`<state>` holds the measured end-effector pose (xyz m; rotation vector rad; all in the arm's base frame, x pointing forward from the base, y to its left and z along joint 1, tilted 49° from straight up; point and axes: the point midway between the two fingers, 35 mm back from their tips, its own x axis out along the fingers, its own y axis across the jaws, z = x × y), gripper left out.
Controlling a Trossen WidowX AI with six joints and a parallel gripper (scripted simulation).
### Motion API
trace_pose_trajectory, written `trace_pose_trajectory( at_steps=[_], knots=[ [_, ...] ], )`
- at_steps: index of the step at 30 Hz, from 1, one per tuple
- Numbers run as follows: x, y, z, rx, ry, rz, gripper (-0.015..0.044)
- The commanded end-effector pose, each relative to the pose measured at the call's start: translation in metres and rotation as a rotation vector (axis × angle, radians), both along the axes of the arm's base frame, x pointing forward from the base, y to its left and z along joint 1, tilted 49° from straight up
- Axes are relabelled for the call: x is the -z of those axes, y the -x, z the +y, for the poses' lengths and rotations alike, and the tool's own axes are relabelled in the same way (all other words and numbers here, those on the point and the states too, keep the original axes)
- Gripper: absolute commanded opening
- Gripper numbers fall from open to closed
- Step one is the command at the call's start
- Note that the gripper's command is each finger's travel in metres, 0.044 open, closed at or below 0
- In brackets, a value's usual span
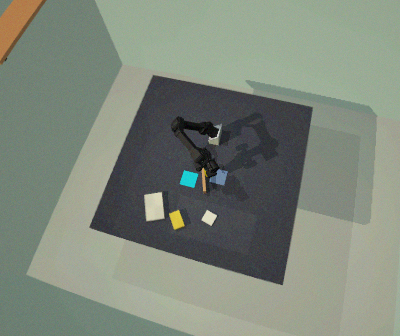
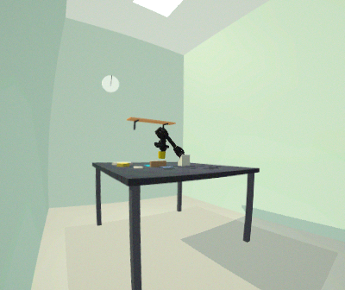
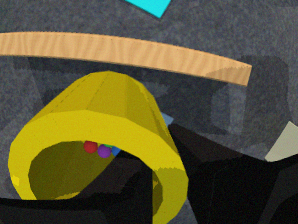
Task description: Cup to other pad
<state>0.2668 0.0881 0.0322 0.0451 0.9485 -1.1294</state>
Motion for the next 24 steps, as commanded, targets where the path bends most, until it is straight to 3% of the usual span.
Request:
trace_pose_trajectory(
  at_steps=[1,24],
  knots=[
    [-0.010,-0.005,-0.007,-0.004,0.003,-0.001,0.0000],
    [-0.061,-0.029,-0.048,-0.004,0.005,-0.001,0.0000]
  ],
)
